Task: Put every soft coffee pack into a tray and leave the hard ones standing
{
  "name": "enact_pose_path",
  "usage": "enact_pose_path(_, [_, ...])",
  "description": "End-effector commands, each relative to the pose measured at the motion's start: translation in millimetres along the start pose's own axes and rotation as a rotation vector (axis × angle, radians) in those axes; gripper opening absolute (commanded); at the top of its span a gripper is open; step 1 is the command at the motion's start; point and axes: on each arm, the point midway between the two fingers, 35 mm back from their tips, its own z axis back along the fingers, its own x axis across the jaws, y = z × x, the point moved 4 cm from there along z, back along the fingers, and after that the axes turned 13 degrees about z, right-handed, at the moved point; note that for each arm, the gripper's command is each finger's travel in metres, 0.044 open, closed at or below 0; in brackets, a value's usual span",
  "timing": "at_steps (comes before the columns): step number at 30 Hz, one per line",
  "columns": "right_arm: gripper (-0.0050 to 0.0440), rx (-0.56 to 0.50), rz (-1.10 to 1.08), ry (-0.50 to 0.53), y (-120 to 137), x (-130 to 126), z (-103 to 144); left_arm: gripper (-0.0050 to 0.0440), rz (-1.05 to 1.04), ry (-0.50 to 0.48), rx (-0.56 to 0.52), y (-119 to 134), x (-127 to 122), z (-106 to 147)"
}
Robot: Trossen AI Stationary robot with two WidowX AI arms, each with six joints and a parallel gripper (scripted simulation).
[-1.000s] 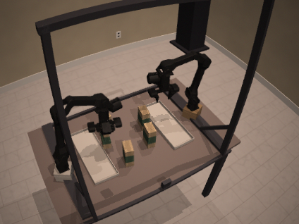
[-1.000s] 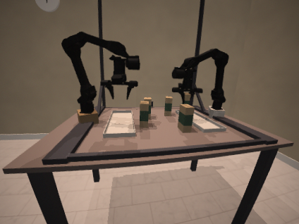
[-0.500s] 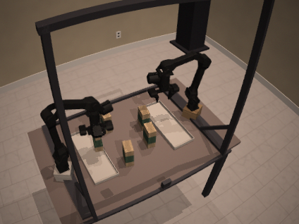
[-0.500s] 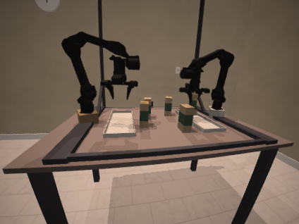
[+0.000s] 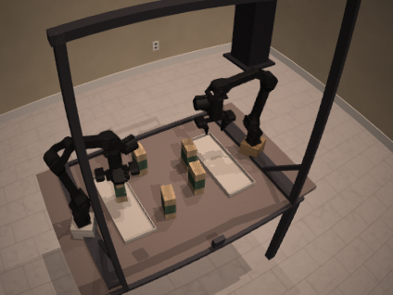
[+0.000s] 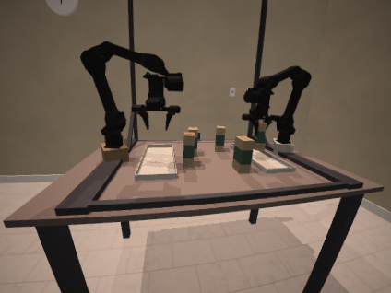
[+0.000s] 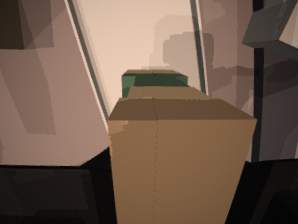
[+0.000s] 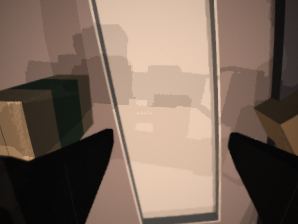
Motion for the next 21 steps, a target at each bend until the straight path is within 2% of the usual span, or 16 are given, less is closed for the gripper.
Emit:
enact_pose_path(1, [0.0363, -0.003, 0.003, -0.016, -0.3, 0.6, 3.8, 0.0108, -0.001, -0.030, 0.001, 0.6, -3.3, 6.9])
enact_pose_path(21, [0.0363, -0.003, 0.003, -0.016, -0.3, 0.6, 3.8, 0.0108, -0.001, -0.030, 0.001, 0.6, -3.1, 0.2])
